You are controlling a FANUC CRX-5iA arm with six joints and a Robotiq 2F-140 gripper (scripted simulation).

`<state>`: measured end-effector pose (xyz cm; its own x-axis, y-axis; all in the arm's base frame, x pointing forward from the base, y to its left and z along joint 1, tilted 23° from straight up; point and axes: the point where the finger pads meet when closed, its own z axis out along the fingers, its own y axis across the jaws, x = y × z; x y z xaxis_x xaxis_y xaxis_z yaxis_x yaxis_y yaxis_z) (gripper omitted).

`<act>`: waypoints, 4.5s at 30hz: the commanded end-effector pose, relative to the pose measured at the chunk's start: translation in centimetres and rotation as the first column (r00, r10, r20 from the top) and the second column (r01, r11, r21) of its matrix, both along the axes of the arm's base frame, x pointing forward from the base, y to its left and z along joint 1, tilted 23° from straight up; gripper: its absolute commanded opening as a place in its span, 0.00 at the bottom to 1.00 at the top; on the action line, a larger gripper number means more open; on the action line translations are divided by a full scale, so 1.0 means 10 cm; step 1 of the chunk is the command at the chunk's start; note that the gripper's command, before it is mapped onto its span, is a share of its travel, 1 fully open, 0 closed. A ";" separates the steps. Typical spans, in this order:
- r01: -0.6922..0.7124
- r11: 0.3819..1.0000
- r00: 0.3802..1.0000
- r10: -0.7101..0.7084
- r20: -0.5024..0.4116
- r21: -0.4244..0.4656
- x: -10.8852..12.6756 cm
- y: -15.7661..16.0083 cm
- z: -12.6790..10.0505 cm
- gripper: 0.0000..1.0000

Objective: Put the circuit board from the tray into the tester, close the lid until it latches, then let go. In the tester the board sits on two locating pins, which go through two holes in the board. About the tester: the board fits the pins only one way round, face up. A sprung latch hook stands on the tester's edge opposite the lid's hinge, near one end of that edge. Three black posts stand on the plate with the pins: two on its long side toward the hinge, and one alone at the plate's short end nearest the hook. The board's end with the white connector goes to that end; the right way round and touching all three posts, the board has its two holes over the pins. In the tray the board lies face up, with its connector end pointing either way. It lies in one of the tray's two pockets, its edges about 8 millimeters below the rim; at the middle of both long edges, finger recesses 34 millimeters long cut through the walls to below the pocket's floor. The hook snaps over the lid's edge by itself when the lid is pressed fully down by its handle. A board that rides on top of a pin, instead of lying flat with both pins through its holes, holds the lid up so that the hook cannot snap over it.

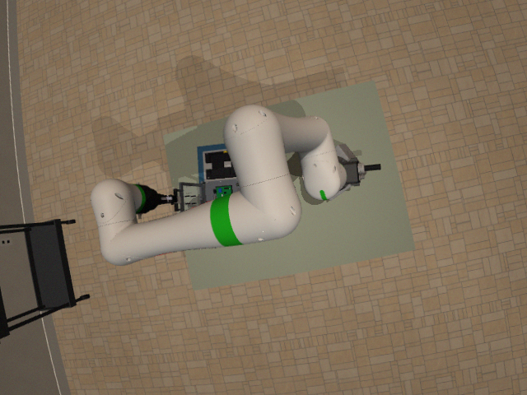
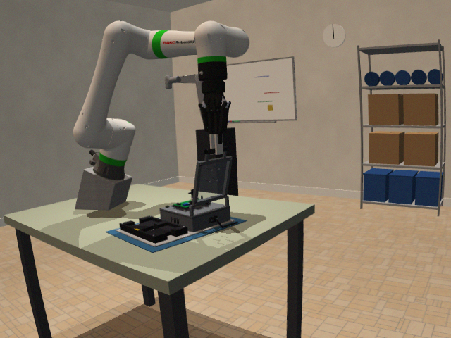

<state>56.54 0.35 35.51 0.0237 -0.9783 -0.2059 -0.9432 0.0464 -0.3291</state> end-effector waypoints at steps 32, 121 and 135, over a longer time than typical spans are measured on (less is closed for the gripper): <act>0.000 1.000 1.000 0.000 0.000 0.000 0.00 0.00 0.00 0.00; 0.000 1.000 1.000 0.000 0.000 0.000 -0.39 0.01 -0.07 0.00; 0.000 1.000 1.000 0.000 0.000 0.000 -0.54 0.01 -0.13 0.00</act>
<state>51.45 0.47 34.39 0.0238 -0.9783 -0.2059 -0.9429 0.0465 -0.3299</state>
